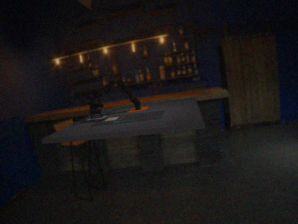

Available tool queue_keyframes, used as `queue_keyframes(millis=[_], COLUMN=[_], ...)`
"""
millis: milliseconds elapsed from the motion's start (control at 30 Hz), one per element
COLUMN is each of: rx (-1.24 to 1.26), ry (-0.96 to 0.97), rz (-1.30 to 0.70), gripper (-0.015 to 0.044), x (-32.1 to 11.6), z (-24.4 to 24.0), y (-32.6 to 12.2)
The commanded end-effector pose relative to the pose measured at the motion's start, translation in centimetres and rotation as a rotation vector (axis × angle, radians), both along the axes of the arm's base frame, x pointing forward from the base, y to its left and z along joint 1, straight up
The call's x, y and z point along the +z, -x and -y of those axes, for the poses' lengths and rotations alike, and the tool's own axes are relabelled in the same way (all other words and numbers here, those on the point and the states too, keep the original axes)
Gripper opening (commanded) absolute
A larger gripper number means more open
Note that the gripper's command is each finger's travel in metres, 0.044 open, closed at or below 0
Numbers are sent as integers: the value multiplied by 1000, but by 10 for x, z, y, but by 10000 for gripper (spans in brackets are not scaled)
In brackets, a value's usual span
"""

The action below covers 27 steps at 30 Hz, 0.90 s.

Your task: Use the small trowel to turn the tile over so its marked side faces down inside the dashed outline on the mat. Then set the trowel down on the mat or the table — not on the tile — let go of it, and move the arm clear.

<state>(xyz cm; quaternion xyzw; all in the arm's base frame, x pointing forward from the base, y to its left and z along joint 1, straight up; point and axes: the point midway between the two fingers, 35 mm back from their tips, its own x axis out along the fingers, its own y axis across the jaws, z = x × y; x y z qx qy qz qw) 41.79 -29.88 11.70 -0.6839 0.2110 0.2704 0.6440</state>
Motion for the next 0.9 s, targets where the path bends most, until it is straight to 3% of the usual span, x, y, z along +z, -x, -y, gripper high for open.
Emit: queue_keyframes(millis=[0, 867], rx=[19, 19], ry=[15, 15], rz=[29, 29], gripper=[0, 0], x=[11, -11], z=[0, 1], y=[-4, -6])
